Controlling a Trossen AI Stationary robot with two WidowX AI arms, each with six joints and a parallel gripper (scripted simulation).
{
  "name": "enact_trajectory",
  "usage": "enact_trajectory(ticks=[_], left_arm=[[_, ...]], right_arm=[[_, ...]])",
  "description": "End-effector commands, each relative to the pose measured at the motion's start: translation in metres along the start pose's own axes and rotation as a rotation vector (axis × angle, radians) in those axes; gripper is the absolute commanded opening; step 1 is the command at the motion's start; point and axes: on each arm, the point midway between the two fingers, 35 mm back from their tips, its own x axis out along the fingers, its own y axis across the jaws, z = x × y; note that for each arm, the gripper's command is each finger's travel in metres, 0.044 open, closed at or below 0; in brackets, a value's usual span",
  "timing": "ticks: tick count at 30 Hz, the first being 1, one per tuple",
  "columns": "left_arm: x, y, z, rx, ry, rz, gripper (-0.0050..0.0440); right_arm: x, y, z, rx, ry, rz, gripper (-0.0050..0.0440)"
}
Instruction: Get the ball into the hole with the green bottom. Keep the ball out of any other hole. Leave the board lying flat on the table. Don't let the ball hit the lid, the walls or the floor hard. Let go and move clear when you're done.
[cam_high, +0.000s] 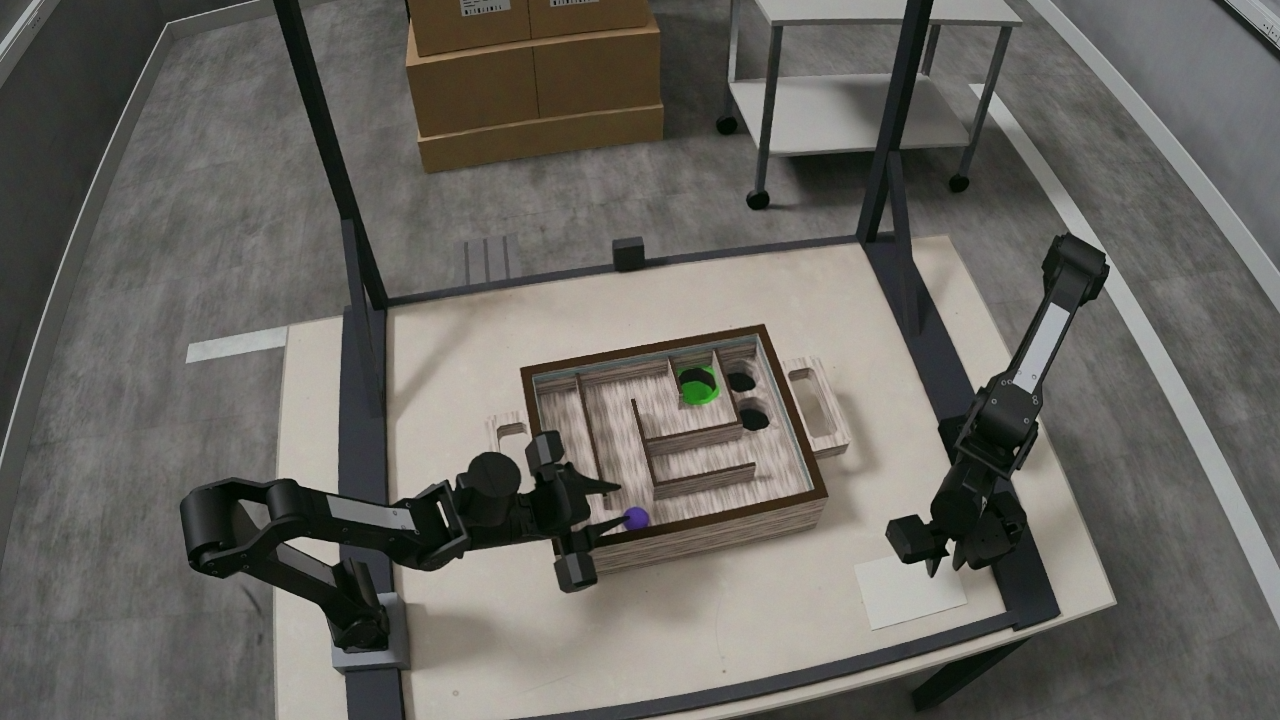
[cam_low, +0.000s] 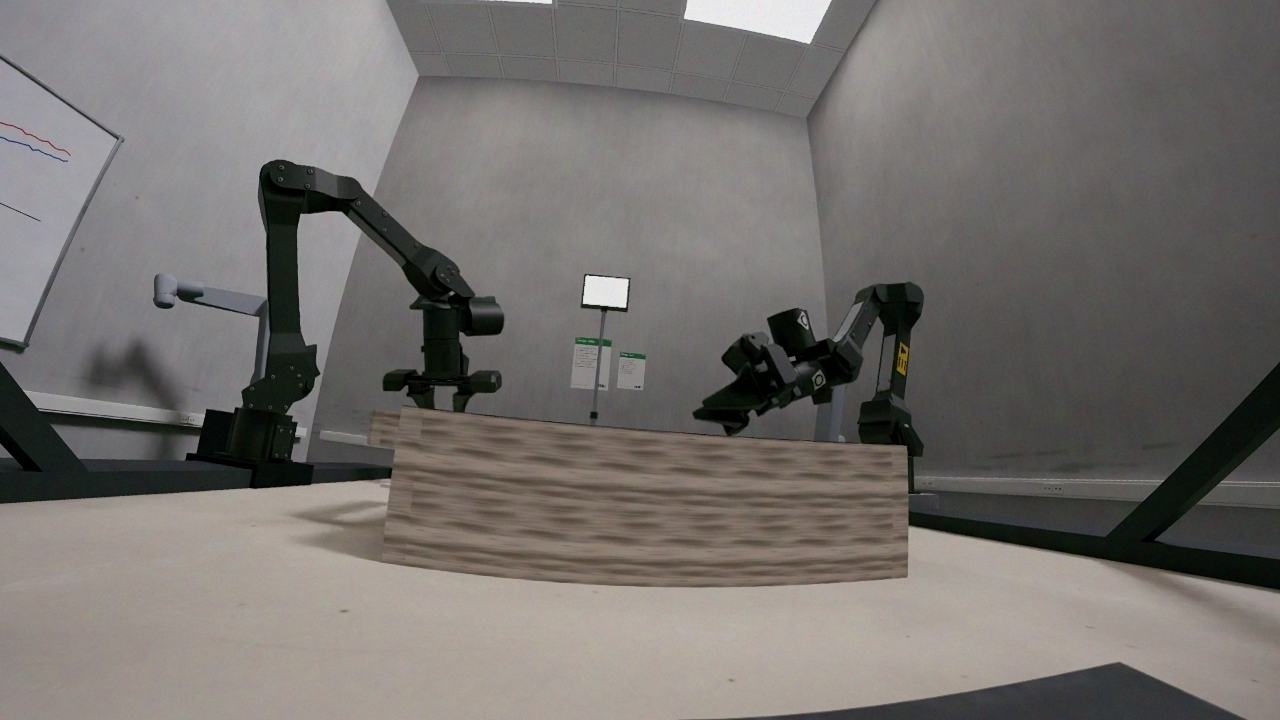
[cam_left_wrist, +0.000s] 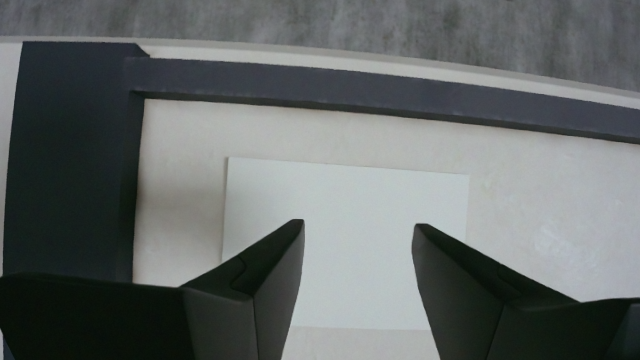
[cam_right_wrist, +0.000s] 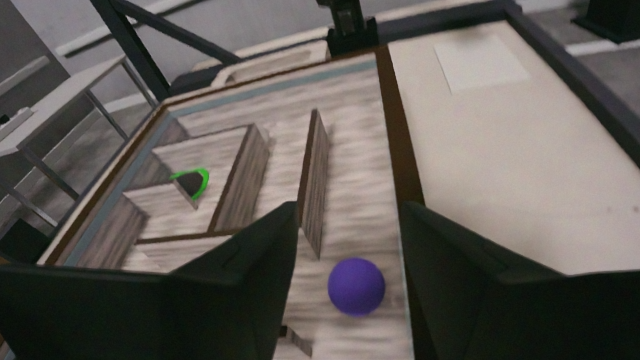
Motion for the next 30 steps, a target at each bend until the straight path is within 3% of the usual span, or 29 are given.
enact_trajectory(ticks=[1, 2, 13, 15, 16, 20, 26, 27, 28, 29, 30], left_arm=[[-0.008, -0.009, 0.002, -0.007, 0.0, -0.02, 0.0175], [-0.014, -0.018, 0.0, -0.005, 0.008, -0.046, 0.0175], [-0.052, -0.054, -0.038, -0.012, 0.155, -0.101, 0.0175], [-0.052, -0.054, -0.038, -0.012, 0.155, -0.101, 0.0175], [-0.052, -0.054, -0.038, -0.012, 0.155, -0.101, 0.0175], [-0.066, -0.064, -0.048, -0.01, 0.19, -0.124, 0.0175], [-0.089, -0.074, -0.074, -0.013, 0.278, -0.119, 0.0175], [-0.078, -0.068, -0.09, 0.0, 0.321, -0.069, 0.0175], [-0.073, -0.067, -0.102, 0.001, 0.348, -0.053, 0.0175], [-0.087, -0.081, -0.099, -0.013, 0.341, -0.114, 0.0175], [-0.088, -0.083, -0.106, -0.014, 0.357, -0.114, 0.0175]], right_arm=[[0.001, 0.008, 0.011, 0.04, 0.011, 0.018, 0.0175], [0.001, 0.016, 0.02, 0.067, 0.009, 0.035, 0.0175], [-0.013, 0.047, 0.019, 0.399, 0.272, 0.018, 0.0175], [-0.013, 0.047, 0.019, 0.399, 0.272, 0.018, 0.0175], [-0.009, 0.038, 0.002, 0.385, 0.302, -0.014, 0.0175], [-0.023, 0.059, 0.027, 0.481, 0.318, 0.019, 0.0175], [-0.047, 0.071, 0.023, 0.659, 0.471, -0.062, 0.0175], [-0.041, 0.068, -0.004, 0.69, 0.557, -0.13, 0.0175], [-0.038, 0.069, -0.014, 0.736, 0.594, -0.159, 0.0175], [-0.042, 0.077, 0.0, 0.783, 0.574, -0.136, 0.0175], [-0.043, 0.079, -0.003, 0.819, 0.6, -0.158, 0.0175]])
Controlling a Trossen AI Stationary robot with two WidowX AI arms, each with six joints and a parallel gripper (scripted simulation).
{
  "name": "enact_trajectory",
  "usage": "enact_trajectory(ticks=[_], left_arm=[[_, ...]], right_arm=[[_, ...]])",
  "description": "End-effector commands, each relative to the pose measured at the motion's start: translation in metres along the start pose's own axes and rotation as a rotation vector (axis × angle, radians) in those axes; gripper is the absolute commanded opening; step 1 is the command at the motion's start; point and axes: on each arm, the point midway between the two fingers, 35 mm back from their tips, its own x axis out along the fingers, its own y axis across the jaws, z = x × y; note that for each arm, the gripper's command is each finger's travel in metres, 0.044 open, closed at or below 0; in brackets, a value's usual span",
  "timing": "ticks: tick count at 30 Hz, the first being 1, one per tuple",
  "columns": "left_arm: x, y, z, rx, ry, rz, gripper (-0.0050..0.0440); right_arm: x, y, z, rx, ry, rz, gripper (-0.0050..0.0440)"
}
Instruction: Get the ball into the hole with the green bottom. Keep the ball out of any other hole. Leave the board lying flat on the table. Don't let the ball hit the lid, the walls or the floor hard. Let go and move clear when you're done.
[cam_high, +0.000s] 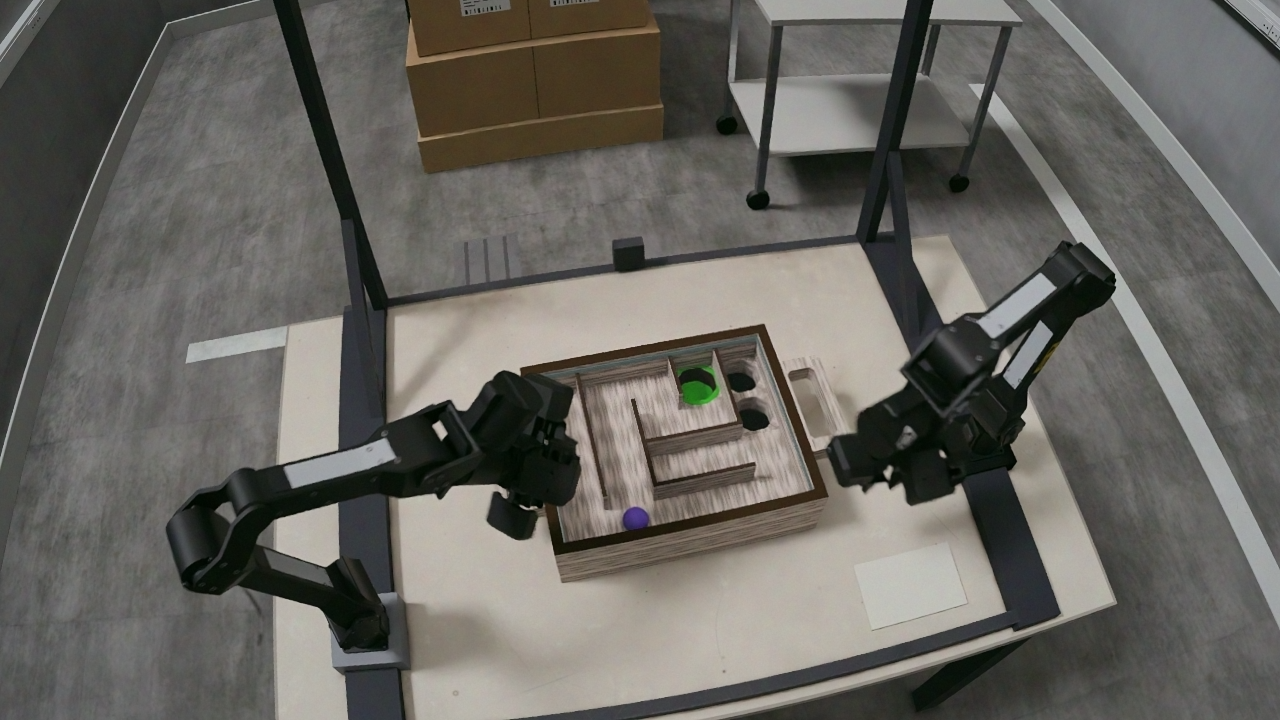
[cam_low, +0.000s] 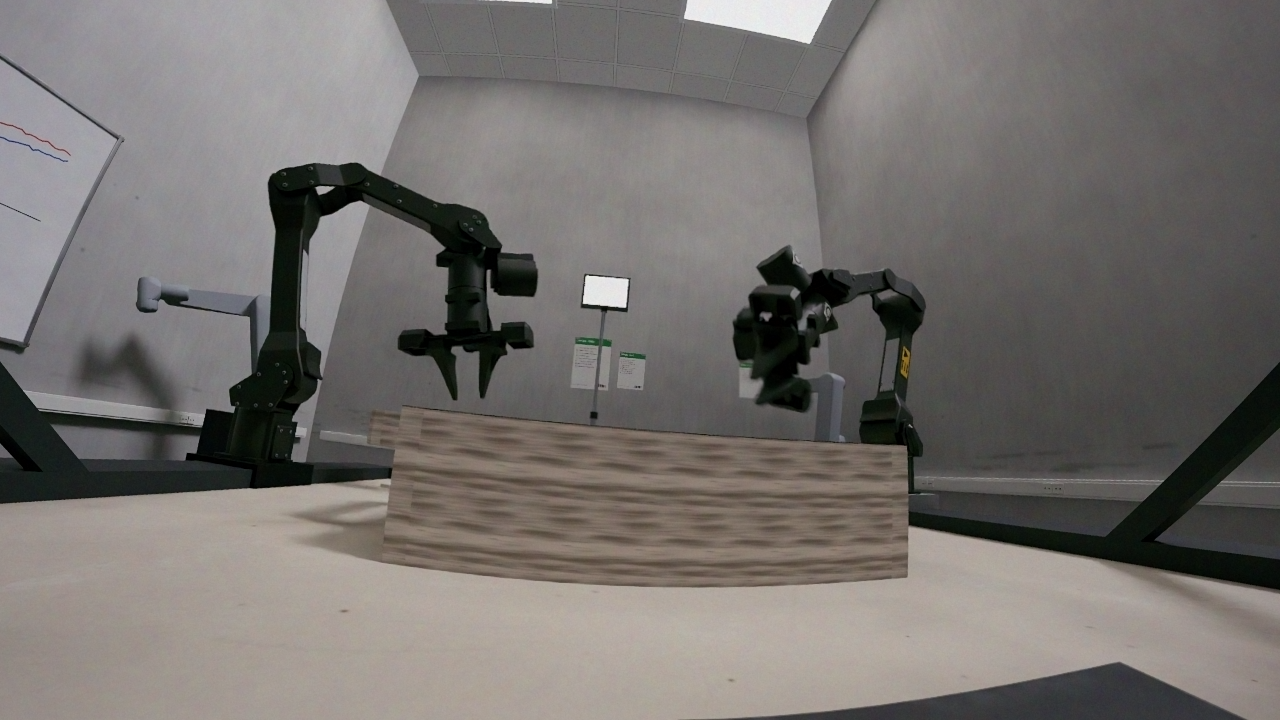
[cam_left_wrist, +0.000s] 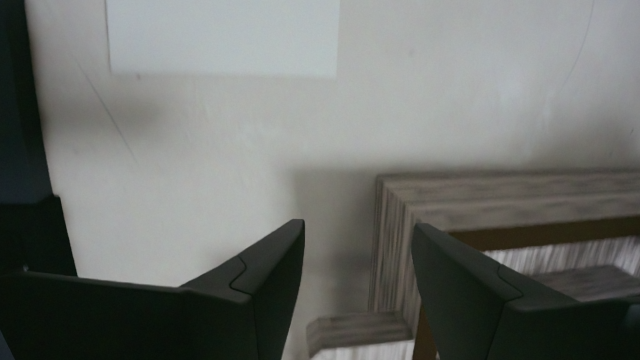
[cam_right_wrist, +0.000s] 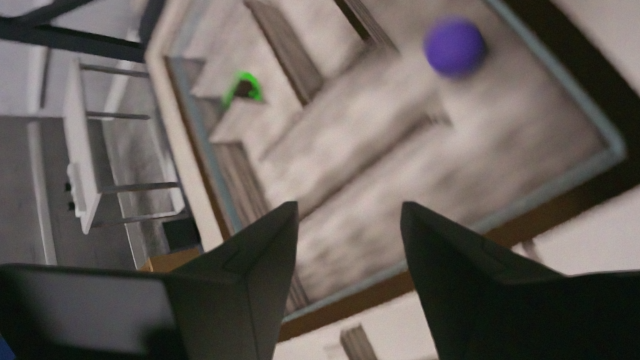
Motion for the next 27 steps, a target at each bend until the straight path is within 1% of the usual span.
enact_trajectory(ticks=[1, 3, 5, 6, 8, 9, 15, 17, 19, 20, 23, 27], left_arm=[[-0.005, -0.013, -0.016, -0.004, 0.032, -0.033, 0.0175], [-0.007, -0.013, -0.012, -0.009, 0.02, -0.045, 0.0175], [-0.003, -0.015, -0.025, -0.004, 0.055, -0.032, 0.0175], [0.002, -0.012, -0.035, -0.005, 0.086, -0.004, 0.0175], [0.005, -0.013, -0.051, -0.01, 0.123, 0.011, 0.0175], [0.003, -0.017, -0.057, -0.013, 0.134, 0.001, 0.0175], [0.01, -0.012, -0.1, -0.023, 0.23, 0.061, 0.0175], [0.011, -0.01, -0.114, -0.027, 0.259, 0.083, 0.0175], [0.011, -0.01, -0.114, -0.027, 0.259, 0.083, 0.0175], [0.005, -0.015, -0.109, -0.03, 0.245, 0.048, 0.0175], [0.012, -0.006, -0.132, -0.026, 0.293, 0.115, 0.0175], [0.012, -0.003, -0.149, -0.036, 0.324, 0.143, 0.0175]], right_arm=[[-0.001, 0.008, -0.008, 0.1, 0.052, -0.026, 0.0175], [-0.003, 0.006, -0.006, 0.099, 0.044, -0.024, 0.0175], [0.0, 0.007, -0.013, 0.15, 0.078, -0.053, 0.0175], [0.002, 0.008, -0.02, 0.195, 0.105, -0.077, 0.0175], [0.004, 0.004, -0.03, 0.288, 0.142, -0.134, 0.0175], [0.004, 0.0, -0.034, 0.33, 0.155, -0.164, 0.0175], [0.003, -0.005, -0.058, 0.57, 0.217, -0.327, 0.0175], [0.002, -0.007, -0.067, 0.649, 0.228, -0.39, 0.0175], [0.002, -0.007, -0.067, 0.649, 0.228, -0.39, 0.0175], [0.002, -0.012, -0.066, 0.649, 0.222, -0.393, 0.0175], [0.001, -0.009, -0.077, 0.735, 0.238, -0.463, 0.0175], [-0.003, -0.015, -0.087, 0.846, 0.227, -0.562, 0.0175]])
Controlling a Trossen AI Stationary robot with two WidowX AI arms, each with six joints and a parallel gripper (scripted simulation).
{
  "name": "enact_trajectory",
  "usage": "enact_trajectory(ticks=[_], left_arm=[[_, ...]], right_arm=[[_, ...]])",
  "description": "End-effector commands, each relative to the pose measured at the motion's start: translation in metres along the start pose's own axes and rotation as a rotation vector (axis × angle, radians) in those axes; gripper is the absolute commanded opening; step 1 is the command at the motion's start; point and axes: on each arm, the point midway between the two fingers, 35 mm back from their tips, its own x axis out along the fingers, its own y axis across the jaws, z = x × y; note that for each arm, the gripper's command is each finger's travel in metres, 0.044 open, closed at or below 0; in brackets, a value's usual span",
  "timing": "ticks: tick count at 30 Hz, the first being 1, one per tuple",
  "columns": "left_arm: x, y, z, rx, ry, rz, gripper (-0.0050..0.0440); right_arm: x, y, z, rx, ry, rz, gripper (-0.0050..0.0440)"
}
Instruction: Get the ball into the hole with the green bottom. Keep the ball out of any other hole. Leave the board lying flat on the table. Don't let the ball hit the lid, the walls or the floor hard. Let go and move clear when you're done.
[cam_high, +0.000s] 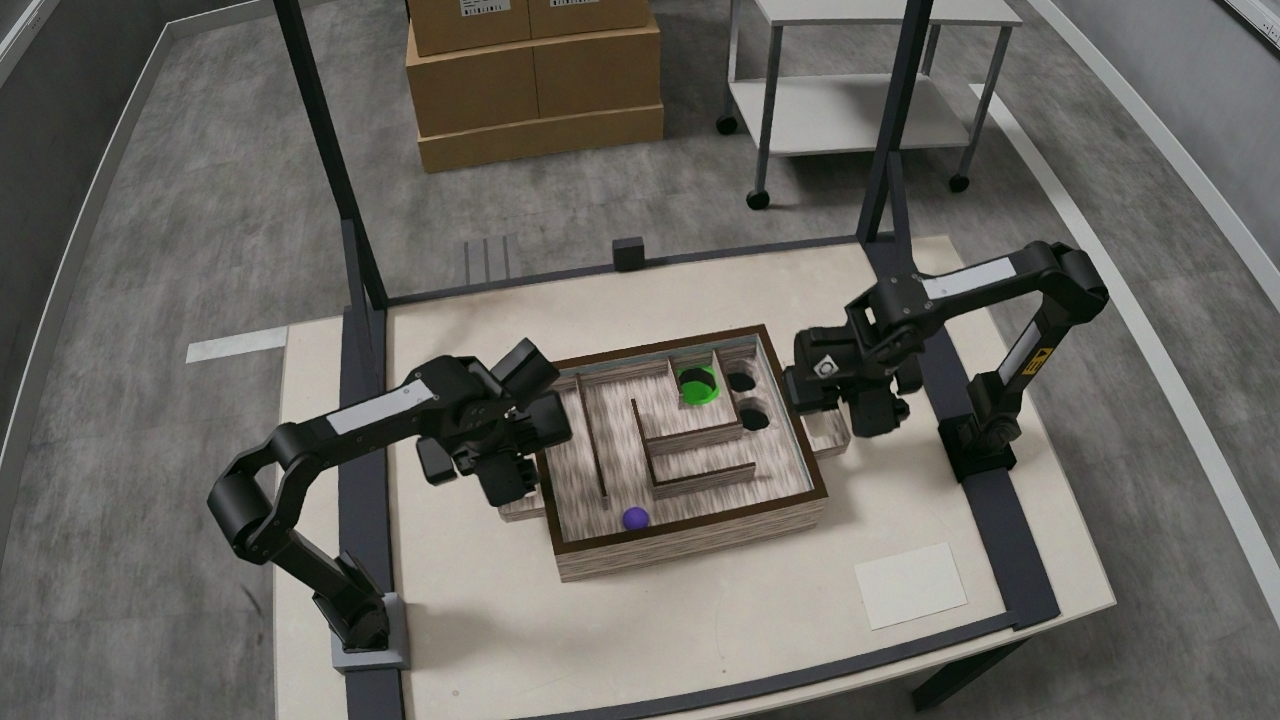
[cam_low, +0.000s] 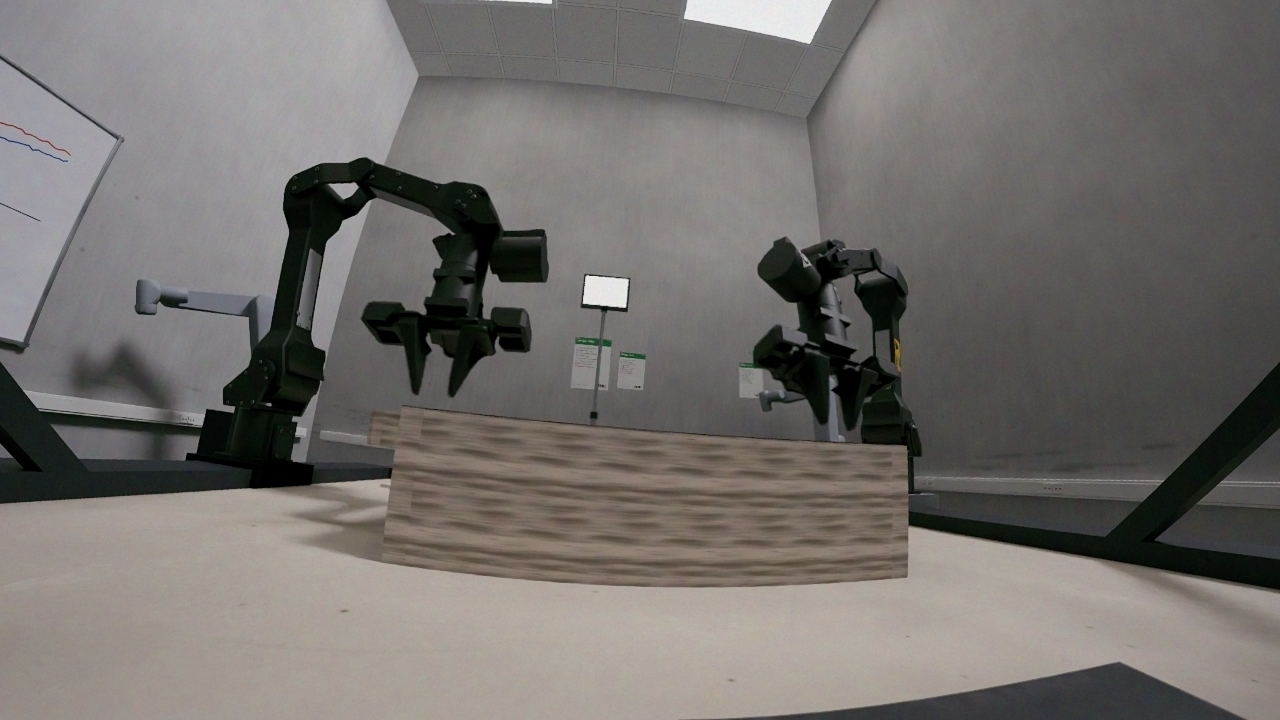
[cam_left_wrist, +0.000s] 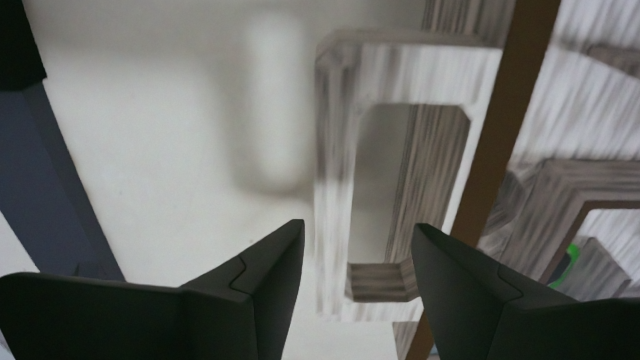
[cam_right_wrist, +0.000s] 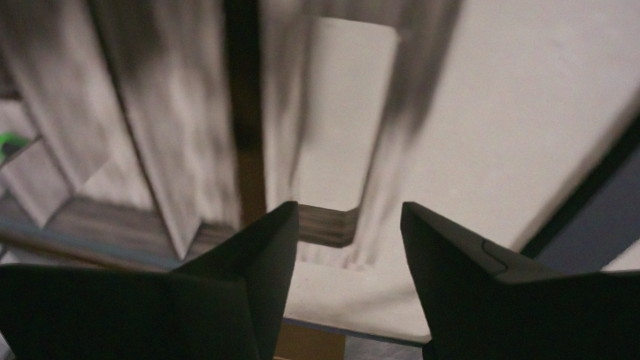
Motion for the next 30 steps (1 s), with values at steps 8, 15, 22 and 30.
enact_trajectory(ticks=[8, 15, 22, 30], left_arm=[[0.005, 0.004, -0.021, -0.011, 0.041, 0.031, 0.0175], [0.013, 0.007, -0.021, -0.008, 0.04, 0.04, 0.0175], [0.027, 0.007, -0.021, -0.009, 0.038, 0.038, 0.0175], [0.039, 0.007, -0.021, -0.01, 0.035, 0.038, 0.0175]], right_arm=[[-0.002, -0.008, -0.009, 0.129, -0.006, -0.072, 0.0175], [-0.002, -0.005, -0.007, 0.115, -0.004, -0.057, 0.0175], [-0.002, -0.005, -0.007, 0.116, -0.005, -0.059, 0.0175], [-0.002, -0.005, -0.007, 0.116, -0.005, -0.059, 0.0175]])
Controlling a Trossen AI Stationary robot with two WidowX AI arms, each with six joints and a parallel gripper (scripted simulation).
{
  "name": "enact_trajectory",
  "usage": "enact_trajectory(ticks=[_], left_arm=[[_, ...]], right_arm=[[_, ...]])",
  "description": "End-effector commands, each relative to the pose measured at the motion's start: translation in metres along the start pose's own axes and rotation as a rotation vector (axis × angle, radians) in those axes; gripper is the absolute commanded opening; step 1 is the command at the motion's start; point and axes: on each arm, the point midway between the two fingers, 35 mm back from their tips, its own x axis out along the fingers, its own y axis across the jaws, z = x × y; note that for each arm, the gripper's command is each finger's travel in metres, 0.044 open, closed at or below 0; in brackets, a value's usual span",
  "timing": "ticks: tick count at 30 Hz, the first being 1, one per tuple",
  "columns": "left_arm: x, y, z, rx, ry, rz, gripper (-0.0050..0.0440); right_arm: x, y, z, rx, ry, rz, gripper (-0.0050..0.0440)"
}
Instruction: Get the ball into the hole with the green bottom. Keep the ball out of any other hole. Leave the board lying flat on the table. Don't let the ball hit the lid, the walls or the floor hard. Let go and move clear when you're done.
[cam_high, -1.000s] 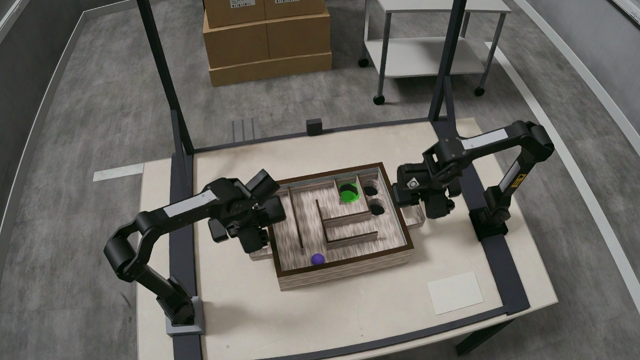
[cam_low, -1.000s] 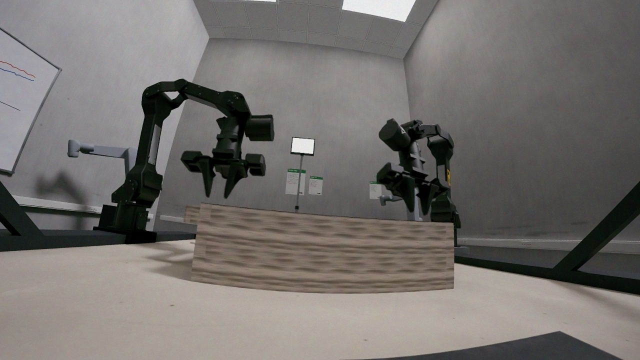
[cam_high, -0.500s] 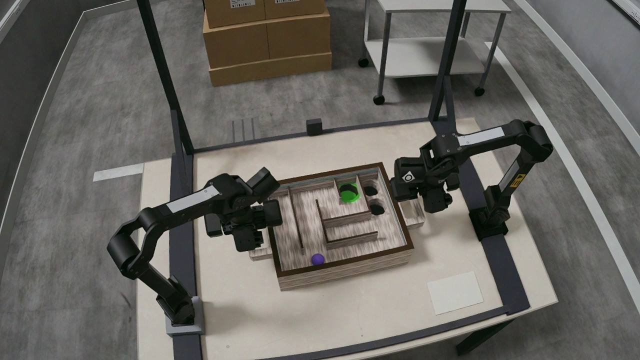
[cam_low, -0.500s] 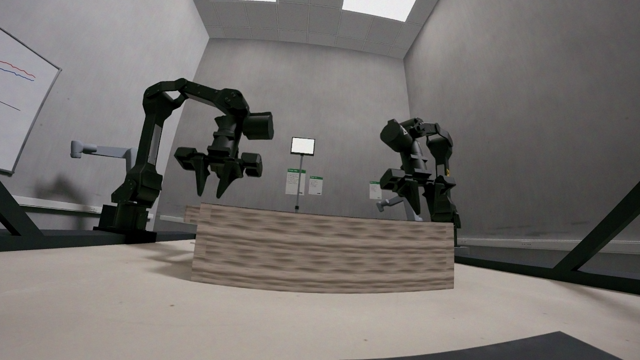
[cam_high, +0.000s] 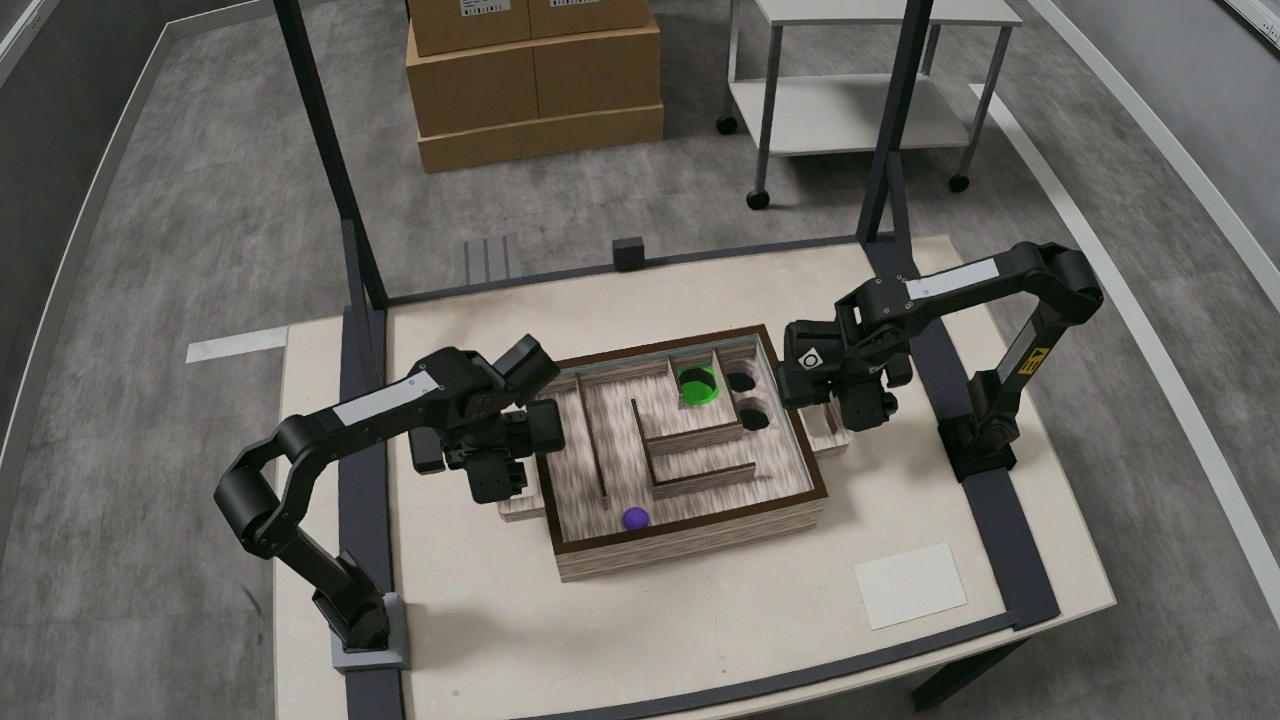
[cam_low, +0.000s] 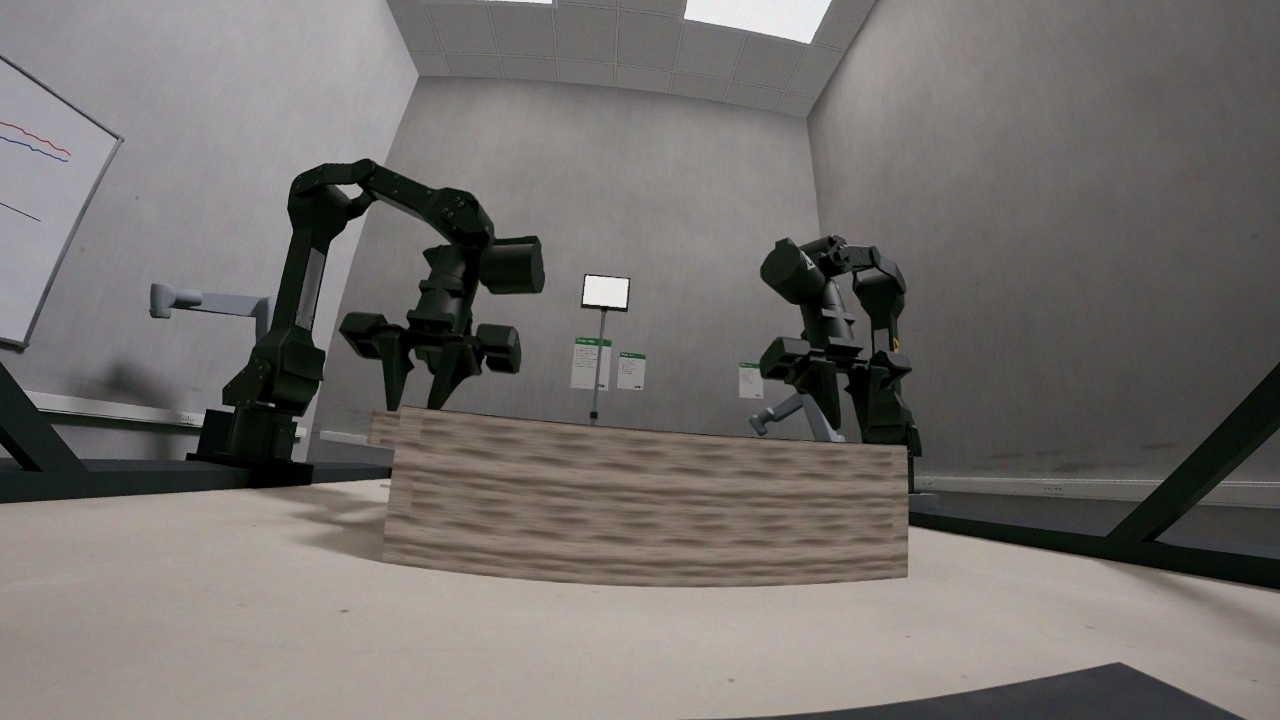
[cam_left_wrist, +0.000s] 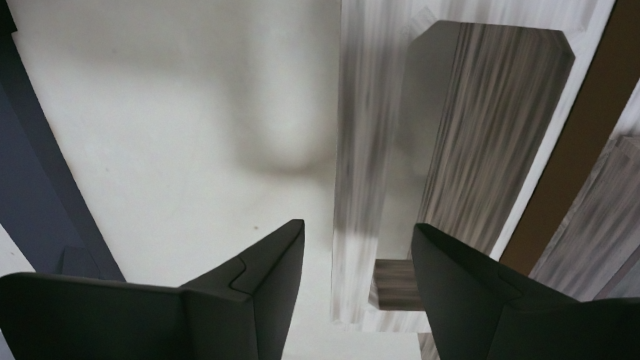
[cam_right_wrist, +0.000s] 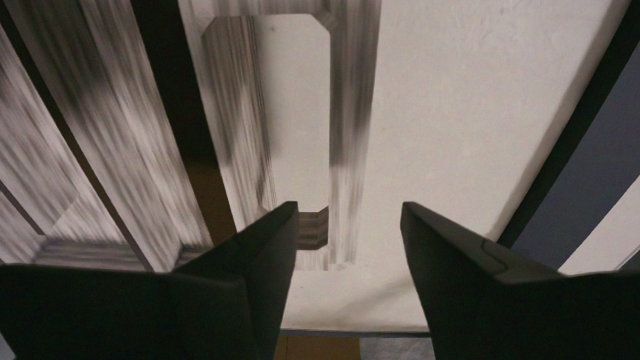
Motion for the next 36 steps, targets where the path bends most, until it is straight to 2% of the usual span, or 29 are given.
enact_trajectory(ticks=[1, 9, 13, 20, 36], left_arm=[[0.007, 0.001, 0.0, -0.001, -0.004, 0.002, 0.0175], [0.023, 0.001, 0.0, -0.001, -0.003, 0.001, 0.0175], [0.022, 0.0, -0.001, 0.0, -0.002, -0.001, 0.0175], [0.018, -0.001, -0.001, 0.004, 0.001, -0.019, 0.0175], [0.018, -0.001, -0.001, 0.003, 0.001, -0.017, 0.0175]], right_arm=[[-0.005, 0.005, -0.003, -0.006, 0.011, 0.02, 0.0175], [-0.005, 0.005, -0.003, -0.006, 0.011, 0.02, 0.0175], [-0.005, 0.005, -0.003, -0.006, 0.011, 0.02, 0.0175], [0.014, 0.0, 0.0, 0.0, 0.0, 0.004, 0.0175], [0.041, 0.0, -0.001, 0.003, 0.0, 0.005, 0.0175]])
